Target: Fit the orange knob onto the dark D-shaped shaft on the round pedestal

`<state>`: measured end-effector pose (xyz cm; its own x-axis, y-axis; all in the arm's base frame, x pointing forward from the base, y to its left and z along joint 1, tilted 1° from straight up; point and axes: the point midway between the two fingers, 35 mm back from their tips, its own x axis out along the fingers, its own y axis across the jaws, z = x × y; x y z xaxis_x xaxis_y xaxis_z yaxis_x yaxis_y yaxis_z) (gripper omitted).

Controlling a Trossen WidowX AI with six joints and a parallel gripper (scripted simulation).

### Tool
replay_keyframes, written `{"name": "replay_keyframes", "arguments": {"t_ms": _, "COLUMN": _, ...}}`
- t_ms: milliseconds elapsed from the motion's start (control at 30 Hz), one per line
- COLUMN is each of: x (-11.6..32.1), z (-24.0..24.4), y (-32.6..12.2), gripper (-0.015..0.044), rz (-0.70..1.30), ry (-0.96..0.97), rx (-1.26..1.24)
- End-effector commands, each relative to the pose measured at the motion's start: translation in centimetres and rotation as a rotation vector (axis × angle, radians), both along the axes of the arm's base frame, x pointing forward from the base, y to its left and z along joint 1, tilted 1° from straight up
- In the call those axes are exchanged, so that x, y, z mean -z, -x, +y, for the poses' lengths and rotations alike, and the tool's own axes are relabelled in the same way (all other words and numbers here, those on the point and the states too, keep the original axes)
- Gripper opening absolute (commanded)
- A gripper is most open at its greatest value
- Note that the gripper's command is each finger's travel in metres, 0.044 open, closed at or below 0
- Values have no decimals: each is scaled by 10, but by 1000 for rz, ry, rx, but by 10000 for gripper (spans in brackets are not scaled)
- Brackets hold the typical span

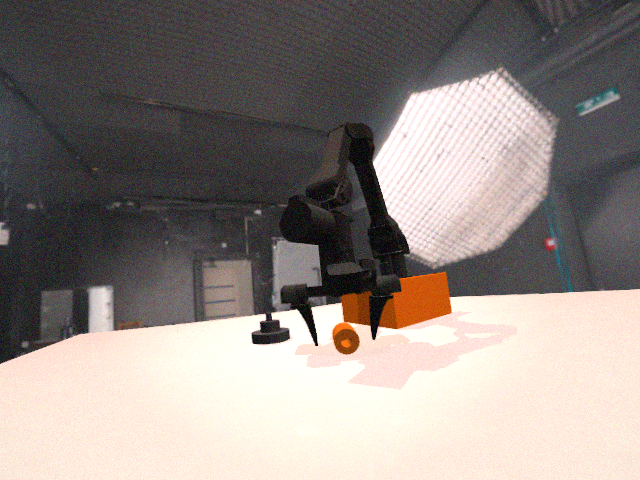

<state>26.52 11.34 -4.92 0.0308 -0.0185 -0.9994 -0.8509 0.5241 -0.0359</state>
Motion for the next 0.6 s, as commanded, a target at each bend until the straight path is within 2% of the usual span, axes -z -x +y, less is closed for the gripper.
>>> {"name": "replay_keyframes", "arguments": {"t_ms": 0, "x": 5, "z": 0, "y": 1, "gripper": 440, "rz": 3, "ry": -3, "rx": -4}}
{"name": "replay_keyframes", "arguments": {"t_ms": 267, "x": 5, "z": 0, "y": 1, "gripper": 240, "rz": 3, "ry": -3, "rx": -4}}
{"name": "replay_keyframes", "arguments": {"t_ms": 567, "x": 5, "z": 0, "y": 1, "gripper": 240, "rz": 3, "ry": -3, "rx": -4}}
